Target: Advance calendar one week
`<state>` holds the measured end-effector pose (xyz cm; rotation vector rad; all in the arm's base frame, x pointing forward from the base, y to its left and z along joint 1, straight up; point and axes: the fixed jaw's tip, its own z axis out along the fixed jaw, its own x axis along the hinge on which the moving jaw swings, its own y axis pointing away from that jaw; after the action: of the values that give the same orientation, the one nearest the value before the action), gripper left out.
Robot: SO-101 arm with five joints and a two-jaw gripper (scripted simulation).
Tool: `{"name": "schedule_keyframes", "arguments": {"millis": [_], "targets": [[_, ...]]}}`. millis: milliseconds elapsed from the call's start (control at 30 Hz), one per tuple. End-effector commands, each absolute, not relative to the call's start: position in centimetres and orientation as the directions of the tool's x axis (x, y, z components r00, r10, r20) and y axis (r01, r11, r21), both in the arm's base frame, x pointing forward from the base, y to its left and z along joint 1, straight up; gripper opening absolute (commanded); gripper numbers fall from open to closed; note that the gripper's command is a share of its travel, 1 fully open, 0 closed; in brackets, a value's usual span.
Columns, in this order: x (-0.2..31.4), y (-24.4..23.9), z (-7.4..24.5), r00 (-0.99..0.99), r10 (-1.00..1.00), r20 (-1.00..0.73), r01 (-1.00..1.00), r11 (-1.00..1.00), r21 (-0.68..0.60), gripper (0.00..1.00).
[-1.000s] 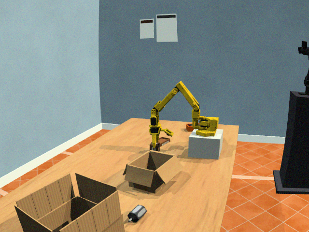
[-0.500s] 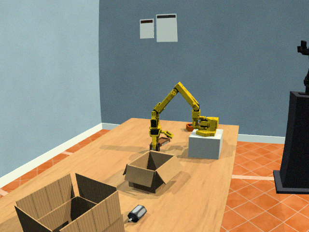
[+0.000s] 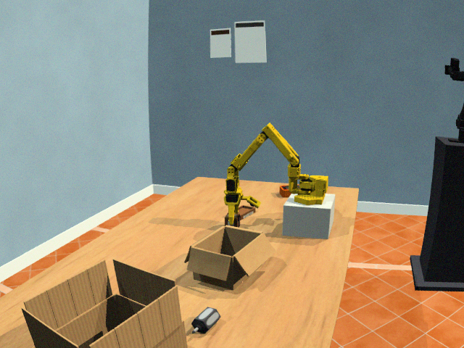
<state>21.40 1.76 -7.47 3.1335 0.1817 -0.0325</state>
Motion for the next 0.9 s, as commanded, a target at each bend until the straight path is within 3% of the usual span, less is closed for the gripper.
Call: {"name": "schedule_keyframes", "arguments": {"millis": [0, 867], "targets": [[21.61, 1.73, -7.61, 0.993, 0.118, -0.012, 0.118, -0.993, 0.0, 0.34], [21.56, 2.19, -7.61, 0.993, 0.118, -0.012, 0.118, -0.993, 0.0, 0.27]]}}
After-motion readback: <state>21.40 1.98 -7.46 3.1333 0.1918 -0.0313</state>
